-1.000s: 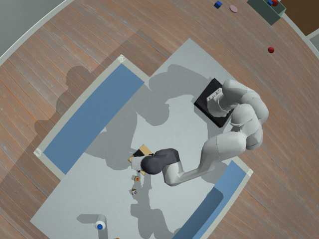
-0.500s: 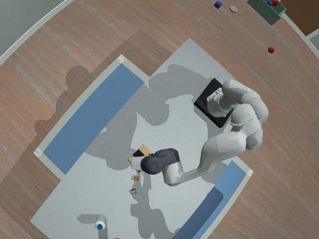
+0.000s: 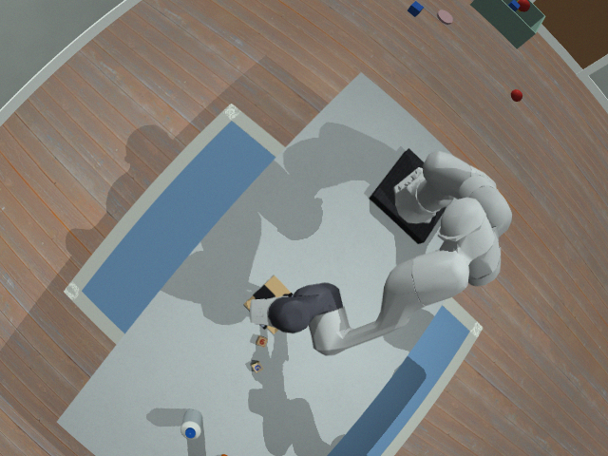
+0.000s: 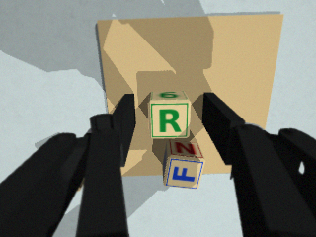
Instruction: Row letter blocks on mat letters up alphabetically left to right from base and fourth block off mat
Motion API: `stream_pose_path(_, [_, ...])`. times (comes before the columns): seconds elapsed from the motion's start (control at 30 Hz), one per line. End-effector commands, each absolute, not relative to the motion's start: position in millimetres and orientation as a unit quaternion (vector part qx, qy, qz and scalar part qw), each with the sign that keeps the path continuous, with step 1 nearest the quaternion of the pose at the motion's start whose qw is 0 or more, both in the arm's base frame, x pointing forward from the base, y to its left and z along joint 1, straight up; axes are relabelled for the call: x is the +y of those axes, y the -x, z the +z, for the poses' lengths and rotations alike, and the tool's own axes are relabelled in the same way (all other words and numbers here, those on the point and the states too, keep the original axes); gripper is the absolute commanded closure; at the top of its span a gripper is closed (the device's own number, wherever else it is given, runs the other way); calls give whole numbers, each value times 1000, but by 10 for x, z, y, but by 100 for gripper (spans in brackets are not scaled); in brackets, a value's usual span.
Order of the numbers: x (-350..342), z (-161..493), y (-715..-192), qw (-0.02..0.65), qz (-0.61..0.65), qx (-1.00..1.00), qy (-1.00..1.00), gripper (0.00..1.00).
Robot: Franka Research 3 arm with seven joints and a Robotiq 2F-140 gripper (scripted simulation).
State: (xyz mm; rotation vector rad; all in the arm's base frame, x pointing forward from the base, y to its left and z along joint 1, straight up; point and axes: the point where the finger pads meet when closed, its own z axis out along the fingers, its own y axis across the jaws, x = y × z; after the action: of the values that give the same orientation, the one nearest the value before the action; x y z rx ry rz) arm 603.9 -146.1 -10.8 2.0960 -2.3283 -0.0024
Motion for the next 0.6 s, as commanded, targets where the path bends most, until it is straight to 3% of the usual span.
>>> stream_pose_path(0.0, [-1465,-95,-6060,2,1,-743,-670,55])
stream_pose_path(0.17, [-1465,-95,-6060,2,1,-743,-670,55])
stream_pose_path(0.2, [-1465,-95,-6060,2,1,-743,-670,65])
stream_pose_path(0.57, [-1465,-95,-6060,2,1,-743,-670,65])
